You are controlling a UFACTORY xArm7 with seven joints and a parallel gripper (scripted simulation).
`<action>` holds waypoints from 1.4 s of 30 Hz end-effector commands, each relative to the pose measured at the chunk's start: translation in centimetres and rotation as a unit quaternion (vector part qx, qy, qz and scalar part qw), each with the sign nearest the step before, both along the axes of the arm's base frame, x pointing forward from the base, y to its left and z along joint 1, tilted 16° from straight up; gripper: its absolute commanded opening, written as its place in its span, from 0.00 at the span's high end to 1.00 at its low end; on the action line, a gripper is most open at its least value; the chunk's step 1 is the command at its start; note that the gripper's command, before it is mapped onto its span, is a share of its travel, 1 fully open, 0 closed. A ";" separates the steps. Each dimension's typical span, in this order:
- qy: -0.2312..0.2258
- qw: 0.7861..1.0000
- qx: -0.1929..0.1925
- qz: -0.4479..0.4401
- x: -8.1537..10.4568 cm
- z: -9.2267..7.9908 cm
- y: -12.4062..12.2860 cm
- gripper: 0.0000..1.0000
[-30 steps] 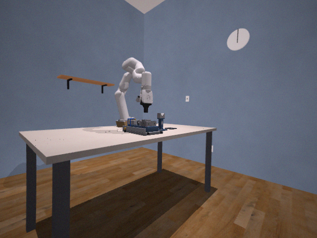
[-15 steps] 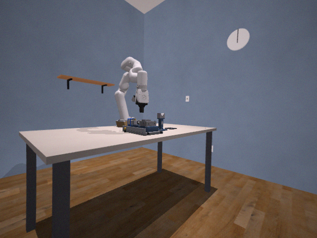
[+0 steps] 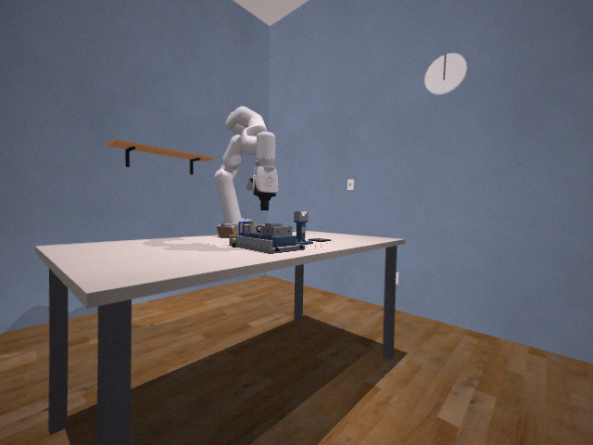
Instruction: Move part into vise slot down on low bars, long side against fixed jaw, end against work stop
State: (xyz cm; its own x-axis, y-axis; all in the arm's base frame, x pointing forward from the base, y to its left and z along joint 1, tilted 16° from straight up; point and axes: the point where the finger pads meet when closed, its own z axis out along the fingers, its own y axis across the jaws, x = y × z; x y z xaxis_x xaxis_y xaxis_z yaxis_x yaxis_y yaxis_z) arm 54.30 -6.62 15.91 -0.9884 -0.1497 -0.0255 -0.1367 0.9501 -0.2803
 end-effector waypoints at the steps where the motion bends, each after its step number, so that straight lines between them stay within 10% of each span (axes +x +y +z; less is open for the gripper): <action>1: -0.002 1.000 0.000 0.001 0.1 0.2 0.0 1.00; 42: -0.002 1.000 0.001 0.001 0.4 -2.1 -0.6 1.00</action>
